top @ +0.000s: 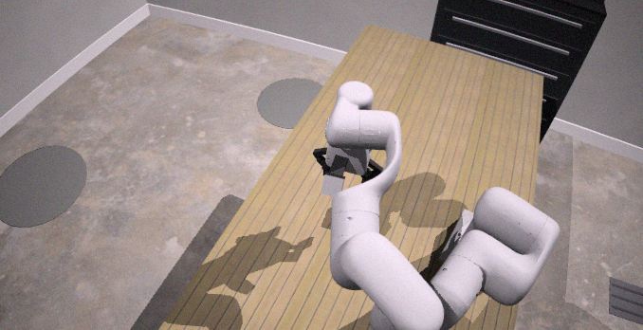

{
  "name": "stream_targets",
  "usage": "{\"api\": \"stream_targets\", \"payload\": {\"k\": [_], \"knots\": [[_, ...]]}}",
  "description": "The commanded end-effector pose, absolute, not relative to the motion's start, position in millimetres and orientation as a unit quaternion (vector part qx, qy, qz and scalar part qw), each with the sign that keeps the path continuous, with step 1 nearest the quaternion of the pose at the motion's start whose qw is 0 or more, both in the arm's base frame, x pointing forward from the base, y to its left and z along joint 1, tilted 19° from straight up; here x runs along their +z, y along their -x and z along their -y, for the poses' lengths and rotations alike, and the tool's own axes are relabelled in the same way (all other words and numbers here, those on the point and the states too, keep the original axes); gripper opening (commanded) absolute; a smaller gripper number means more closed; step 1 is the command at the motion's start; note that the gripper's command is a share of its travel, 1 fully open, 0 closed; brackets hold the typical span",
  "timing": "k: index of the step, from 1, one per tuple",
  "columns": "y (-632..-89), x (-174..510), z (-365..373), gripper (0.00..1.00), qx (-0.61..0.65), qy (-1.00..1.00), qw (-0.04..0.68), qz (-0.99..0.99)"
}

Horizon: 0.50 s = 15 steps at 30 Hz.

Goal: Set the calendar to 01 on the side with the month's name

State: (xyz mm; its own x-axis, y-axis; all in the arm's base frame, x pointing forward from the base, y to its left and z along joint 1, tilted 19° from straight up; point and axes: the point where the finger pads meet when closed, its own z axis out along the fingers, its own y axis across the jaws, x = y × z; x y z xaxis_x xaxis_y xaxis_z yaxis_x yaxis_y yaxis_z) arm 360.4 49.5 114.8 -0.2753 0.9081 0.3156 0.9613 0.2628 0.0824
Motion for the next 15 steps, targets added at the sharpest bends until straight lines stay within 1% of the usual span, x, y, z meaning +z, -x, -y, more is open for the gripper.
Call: {"api": "stream_targets", "payload": {"k": [1,15], "knots": [[-360.7,115.7,-48.9,1.0,-0.13,0.592,0.101,0.789],[-359.4,114.7,-47.9,1.0,-0.128,0.59,0.101,0.791]]}}
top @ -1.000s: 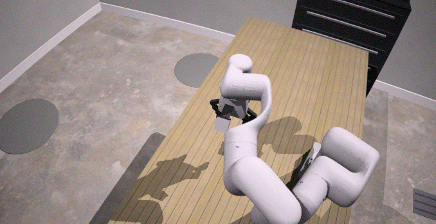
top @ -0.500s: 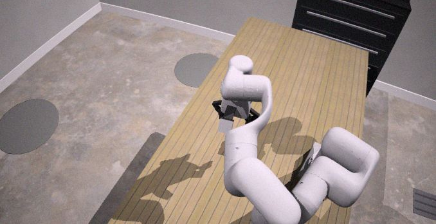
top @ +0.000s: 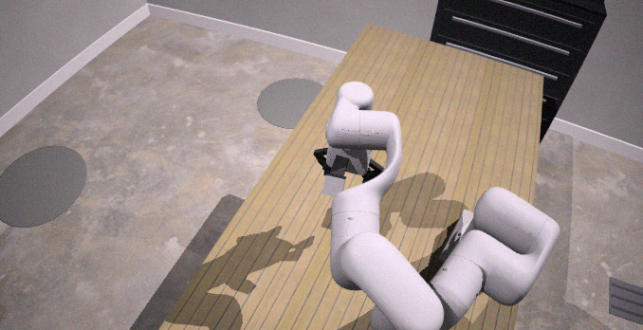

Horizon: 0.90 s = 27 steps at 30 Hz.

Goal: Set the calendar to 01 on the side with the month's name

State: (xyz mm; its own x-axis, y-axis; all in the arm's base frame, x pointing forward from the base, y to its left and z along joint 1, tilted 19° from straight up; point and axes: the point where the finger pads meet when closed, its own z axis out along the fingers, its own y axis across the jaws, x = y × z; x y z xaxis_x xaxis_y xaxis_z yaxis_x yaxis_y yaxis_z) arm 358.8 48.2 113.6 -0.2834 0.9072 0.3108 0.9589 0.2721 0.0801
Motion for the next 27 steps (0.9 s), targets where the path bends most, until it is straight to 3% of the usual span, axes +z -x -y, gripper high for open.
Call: {"api": "stream_targets", "payload": {"k": [1,13,27], "knots": [[-359.4,114.7,-47.9,1.0,-0.128,0.59,0.101,0.791],[-357.2,114.5,-49.4,1.0,-0.129,0.57,0.098,0.805],[-338.7,113.3,-62.8,1.0,-0.137,0.381,0.068,0.912]]}}
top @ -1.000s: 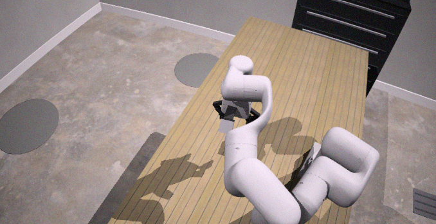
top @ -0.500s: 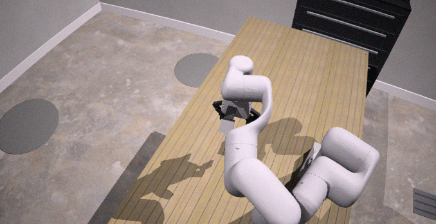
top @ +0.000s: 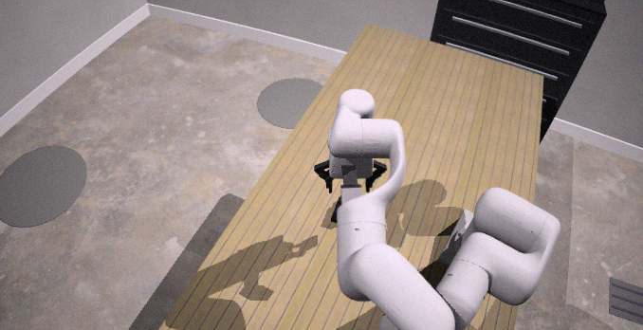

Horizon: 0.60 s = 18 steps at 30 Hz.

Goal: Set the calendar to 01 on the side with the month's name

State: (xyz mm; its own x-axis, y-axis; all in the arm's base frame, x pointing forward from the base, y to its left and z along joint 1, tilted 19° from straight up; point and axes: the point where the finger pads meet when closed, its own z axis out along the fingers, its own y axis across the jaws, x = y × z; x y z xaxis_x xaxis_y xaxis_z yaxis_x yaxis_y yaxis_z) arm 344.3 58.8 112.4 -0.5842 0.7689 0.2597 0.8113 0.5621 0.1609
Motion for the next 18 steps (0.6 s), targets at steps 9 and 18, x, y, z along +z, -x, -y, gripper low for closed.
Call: {"api": "stream_targets", "payload": {"k": [9,18], "knots": [[-328.8,113.2,-69.7,1.0,-0.141,0.269,0.051,0.951],[-316.9,113.3,-77.9,1.0,-0.145,0.128,0.03,0.981]]}}
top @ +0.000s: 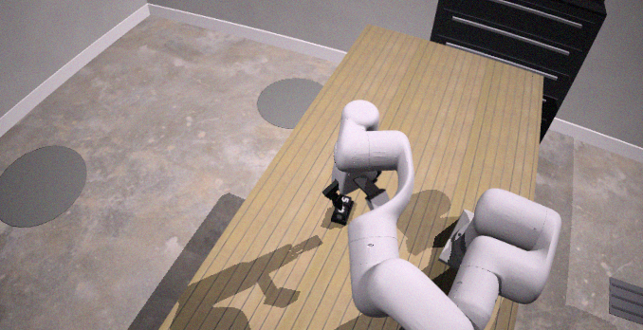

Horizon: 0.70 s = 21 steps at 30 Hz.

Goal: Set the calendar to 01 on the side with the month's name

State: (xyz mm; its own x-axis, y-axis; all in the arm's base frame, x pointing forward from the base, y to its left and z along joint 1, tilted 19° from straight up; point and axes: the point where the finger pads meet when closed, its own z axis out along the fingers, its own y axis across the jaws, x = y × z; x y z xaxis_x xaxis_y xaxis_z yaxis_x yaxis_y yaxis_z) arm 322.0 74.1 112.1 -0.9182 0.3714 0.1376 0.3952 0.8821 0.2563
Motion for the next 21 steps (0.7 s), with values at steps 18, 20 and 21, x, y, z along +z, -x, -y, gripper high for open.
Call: {"api": "stream_targets", "payload": {"k": [18,20,21], "knots": [[-295.2,114.0,-92.5,1.0,-0.147,-0.138,-0.012,0.979],[-293.1,114.1,-93.9,1.0,-0.147,-0.164,-0.016,0.975],[-291.3,114.2,-95.2,1.0,-0.147,-0.186,-0.019,0.971]]}}
